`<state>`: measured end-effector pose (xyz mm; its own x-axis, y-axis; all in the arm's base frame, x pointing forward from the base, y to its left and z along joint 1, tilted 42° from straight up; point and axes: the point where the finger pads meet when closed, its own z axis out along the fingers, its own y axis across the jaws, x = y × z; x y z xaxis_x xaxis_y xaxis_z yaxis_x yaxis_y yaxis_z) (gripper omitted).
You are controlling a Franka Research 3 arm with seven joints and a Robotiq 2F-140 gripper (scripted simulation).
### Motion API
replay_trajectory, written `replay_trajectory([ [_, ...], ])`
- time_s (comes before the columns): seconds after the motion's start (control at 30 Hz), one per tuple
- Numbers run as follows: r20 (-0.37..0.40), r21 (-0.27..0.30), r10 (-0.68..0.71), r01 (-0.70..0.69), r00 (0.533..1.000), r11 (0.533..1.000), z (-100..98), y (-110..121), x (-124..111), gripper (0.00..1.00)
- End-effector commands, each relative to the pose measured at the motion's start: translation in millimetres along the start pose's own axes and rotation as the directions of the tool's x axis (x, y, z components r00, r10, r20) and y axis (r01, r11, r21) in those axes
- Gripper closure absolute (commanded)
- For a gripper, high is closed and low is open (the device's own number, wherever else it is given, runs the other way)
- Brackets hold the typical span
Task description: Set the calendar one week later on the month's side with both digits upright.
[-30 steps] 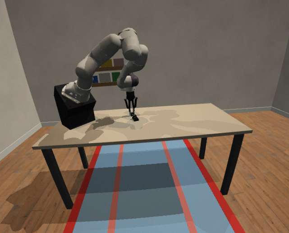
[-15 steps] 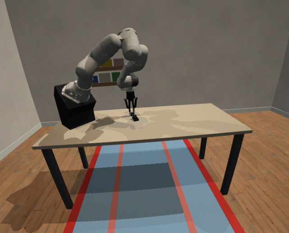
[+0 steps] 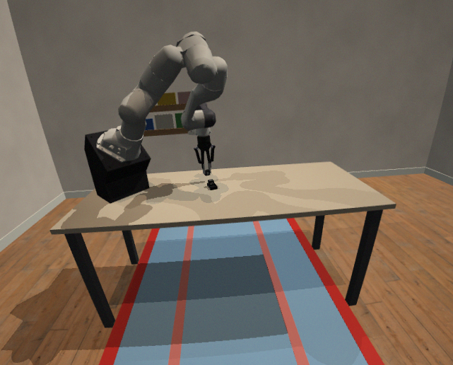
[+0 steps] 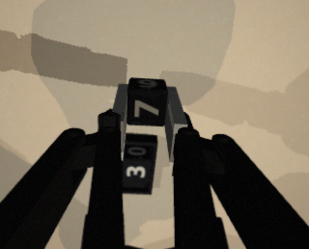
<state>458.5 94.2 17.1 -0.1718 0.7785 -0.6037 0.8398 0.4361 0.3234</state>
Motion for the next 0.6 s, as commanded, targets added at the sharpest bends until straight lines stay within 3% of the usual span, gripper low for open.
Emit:
replay_trajectory([
  [0.0,-0.011,0.012,-0.017,0.017,1.0,1.0,-26.9,-1.4,3.0,0.84],
  [0.2,-0.011,0.012,-0.017,0.017,1.0,1.0,-53.1,-1.1,2.7,0.84],
  [0.57,-0.011,0.012,-0.017,0.017,1.0,1.0,-54.8,-1.1,2.7,0.84],
])
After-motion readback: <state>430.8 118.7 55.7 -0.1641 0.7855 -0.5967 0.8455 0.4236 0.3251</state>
